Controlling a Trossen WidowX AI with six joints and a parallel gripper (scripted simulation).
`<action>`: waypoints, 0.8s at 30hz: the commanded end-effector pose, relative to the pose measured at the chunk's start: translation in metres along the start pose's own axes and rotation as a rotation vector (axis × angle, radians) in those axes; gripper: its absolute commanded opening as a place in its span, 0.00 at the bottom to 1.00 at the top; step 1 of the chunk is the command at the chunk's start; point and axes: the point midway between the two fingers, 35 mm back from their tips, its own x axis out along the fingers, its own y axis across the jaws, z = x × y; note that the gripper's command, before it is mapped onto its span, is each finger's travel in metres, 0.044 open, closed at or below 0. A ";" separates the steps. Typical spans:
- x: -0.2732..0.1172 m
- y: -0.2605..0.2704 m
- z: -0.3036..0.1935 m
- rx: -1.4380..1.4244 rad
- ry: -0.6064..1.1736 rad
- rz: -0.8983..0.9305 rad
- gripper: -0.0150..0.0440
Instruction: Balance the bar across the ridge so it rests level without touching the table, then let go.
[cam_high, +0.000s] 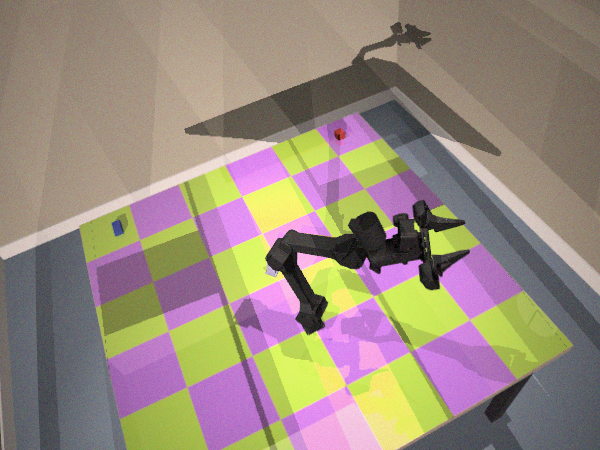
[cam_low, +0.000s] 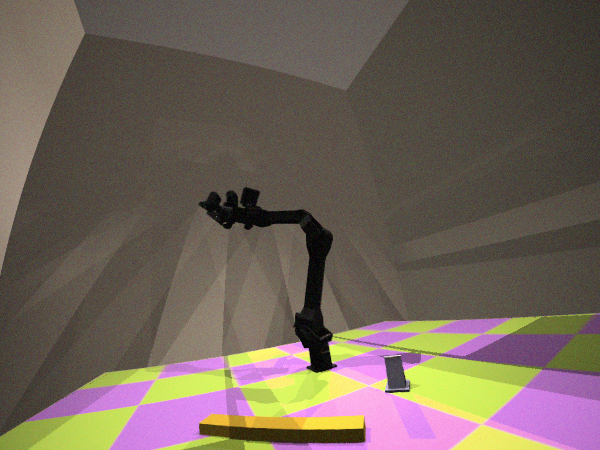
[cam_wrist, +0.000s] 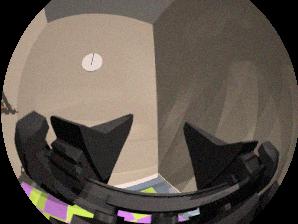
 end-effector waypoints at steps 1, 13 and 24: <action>0.008 0.008 -0.022 -0.016 0.058 0.017 0.79; 0.022 0.055 -0.090 -0.077 0.244 0.136 0.79; 0.020 0.109 -0.148 -0.165 0.396 0.287 0.79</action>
